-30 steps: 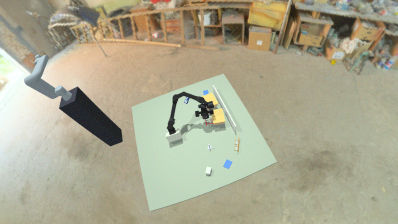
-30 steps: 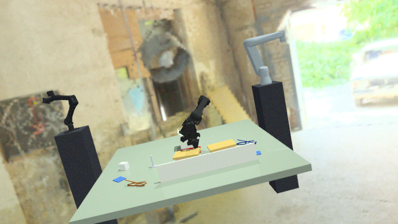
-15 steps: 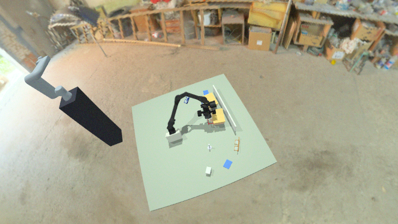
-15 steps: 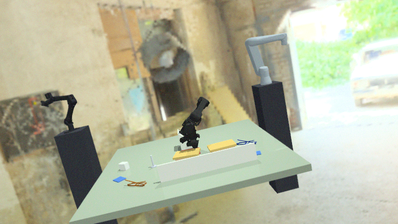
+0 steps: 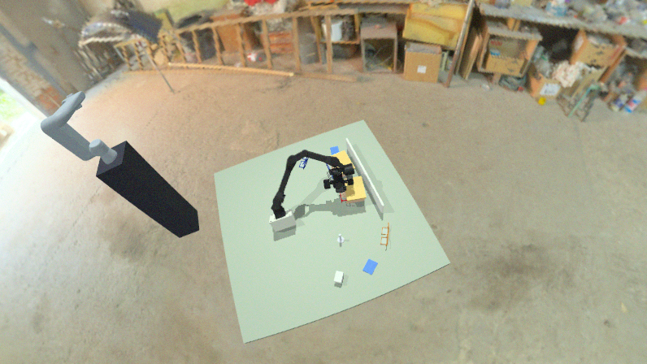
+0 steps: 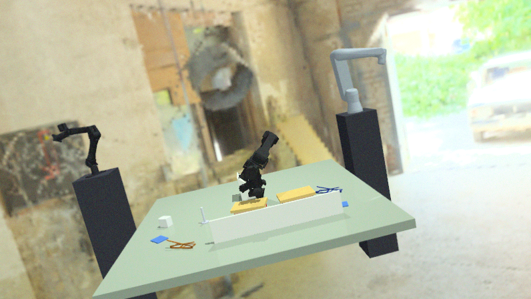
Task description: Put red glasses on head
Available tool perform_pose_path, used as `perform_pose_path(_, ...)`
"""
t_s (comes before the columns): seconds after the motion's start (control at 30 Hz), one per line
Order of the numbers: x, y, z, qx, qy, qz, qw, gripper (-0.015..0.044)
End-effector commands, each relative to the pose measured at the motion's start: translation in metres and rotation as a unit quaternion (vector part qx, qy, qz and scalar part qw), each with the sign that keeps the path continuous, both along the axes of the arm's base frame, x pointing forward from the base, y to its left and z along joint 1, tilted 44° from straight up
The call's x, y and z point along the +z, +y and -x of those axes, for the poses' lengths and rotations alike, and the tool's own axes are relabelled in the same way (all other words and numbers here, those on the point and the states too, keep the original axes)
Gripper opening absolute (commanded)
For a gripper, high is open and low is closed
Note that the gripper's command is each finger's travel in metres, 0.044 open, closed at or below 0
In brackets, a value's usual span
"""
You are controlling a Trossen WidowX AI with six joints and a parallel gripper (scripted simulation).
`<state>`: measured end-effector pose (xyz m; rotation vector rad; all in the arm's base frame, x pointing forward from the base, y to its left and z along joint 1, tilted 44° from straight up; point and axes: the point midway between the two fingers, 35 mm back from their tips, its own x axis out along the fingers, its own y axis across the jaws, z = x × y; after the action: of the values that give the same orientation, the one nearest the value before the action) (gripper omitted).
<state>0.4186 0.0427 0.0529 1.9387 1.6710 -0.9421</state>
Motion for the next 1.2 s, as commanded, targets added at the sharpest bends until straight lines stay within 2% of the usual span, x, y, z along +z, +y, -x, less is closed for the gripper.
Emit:
perform_pose_path(0.0, -0.0009, 0.0003, -0.0011, 0.001, 0.000, -0.001, 1.000, 0.0000)
perform_pose_path(0.7, -0.0058, 0.0051, -0.0014, 0.001, 0.000, -0.002, 1.000, 0.0000)
perform_pose_path(0.83, -0.0051, 0.0039, -0.0013, 0.002, -0.001, 0.000, 1.000, 0.0105)
perform_pose_path(1.17, 0.0008, -0.0020, -0.0009, 0.002, -0.001, 0.001, 1.000, 0.0108)
